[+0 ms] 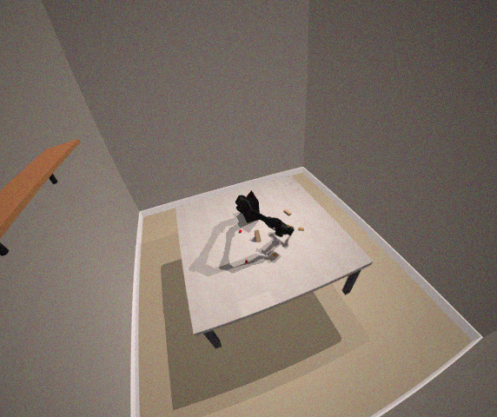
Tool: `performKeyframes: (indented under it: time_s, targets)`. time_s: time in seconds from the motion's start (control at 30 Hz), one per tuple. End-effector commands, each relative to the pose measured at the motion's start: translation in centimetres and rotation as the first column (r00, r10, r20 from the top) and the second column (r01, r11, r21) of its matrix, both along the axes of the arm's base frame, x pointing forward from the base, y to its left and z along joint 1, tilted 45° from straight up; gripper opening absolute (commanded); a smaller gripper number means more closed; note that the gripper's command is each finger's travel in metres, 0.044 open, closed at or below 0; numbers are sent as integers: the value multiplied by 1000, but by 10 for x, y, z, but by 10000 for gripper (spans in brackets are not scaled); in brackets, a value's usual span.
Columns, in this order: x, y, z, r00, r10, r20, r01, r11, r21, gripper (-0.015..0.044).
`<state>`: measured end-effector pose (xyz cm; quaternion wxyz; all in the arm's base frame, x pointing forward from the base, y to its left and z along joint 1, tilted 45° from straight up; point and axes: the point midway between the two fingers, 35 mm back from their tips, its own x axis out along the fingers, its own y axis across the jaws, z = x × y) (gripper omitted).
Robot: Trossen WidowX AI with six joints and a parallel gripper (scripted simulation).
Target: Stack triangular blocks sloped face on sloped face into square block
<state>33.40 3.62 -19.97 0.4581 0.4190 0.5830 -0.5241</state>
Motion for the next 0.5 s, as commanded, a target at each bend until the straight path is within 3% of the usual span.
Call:
performKeyframes:
  time_s: [0.0, 0.27, 0.47]
  targets:
    - [-10, 1, -22, 1000, -1, -4, 1, 1000, 4, 440]
    - [-10, 0, -21, 1000, -1, -4, 1, 1000, 4, 440]
    - [-11, -1, -21, 1000, 0, -9, 0, 1000, 0, 282]
